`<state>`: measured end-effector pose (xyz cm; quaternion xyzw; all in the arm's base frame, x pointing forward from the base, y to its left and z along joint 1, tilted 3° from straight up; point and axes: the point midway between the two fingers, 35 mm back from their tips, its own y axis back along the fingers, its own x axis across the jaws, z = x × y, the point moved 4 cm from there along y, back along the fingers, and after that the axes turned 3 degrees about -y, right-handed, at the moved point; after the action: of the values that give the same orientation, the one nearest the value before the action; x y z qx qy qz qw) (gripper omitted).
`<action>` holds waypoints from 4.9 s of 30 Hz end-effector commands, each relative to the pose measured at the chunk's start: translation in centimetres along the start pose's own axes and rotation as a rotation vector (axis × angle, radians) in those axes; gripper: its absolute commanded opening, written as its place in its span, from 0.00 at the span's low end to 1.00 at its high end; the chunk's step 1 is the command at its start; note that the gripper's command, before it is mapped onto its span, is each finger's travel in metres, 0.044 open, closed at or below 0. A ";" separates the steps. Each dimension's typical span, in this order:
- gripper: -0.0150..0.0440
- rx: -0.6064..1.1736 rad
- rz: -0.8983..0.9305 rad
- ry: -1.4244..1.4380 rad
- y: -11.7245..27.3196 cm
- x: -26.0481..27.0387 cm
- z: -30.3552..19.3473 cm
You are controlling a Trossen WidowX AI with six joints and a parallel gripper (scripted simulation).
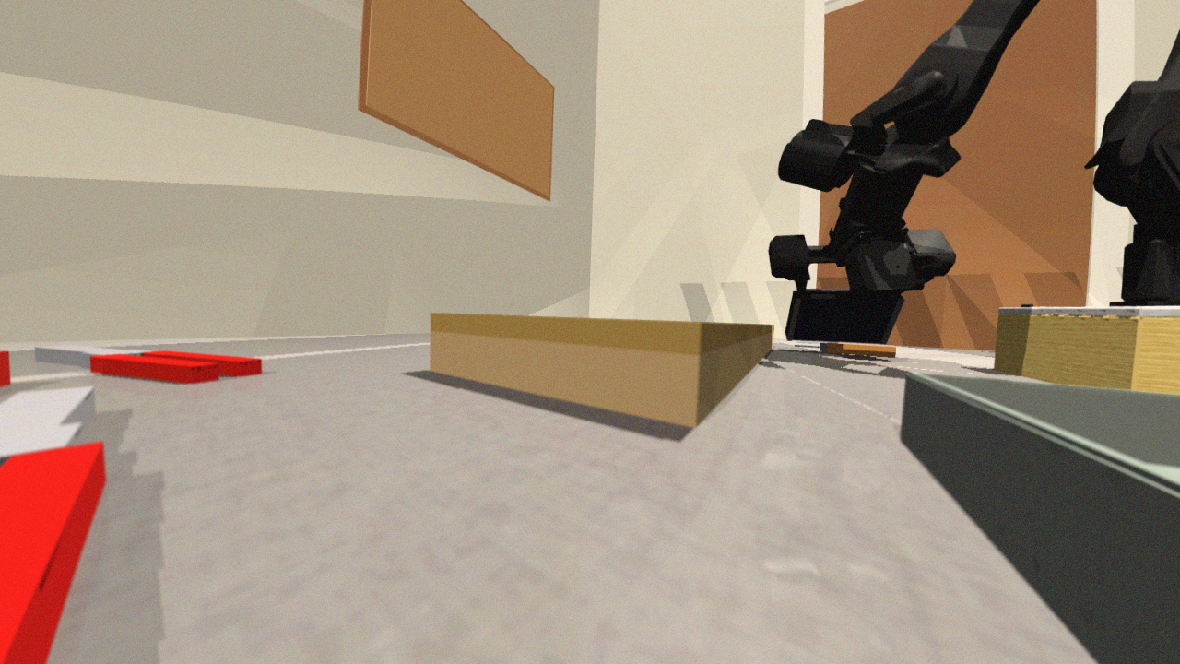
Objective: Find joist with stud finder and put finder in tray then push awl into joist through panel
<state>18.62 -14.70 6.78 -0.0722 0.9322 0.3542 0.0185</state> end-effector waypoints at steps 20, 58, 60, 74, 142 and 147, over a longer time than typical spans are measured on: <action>0.25 0.138 -0.003 -0.004 -0.2 0.0 0.9; 0.25 0.269 -0.021 -0.003 2.3 0.4 1.2; 0.25 0.268 -0.020 -0.002 2.2 0.5 1.4; 0.25 0.265 -0.020 0.000 1.6 0.3 2.1; 0.90 0.250 -0.028 0.009 0.3 0.1 5.0; 0.90 0.250 -0.028 0.009 0.4 0.1 5.0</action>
<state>18.35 -11.29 3.46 -0.0816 0.9694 0.2293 0.0323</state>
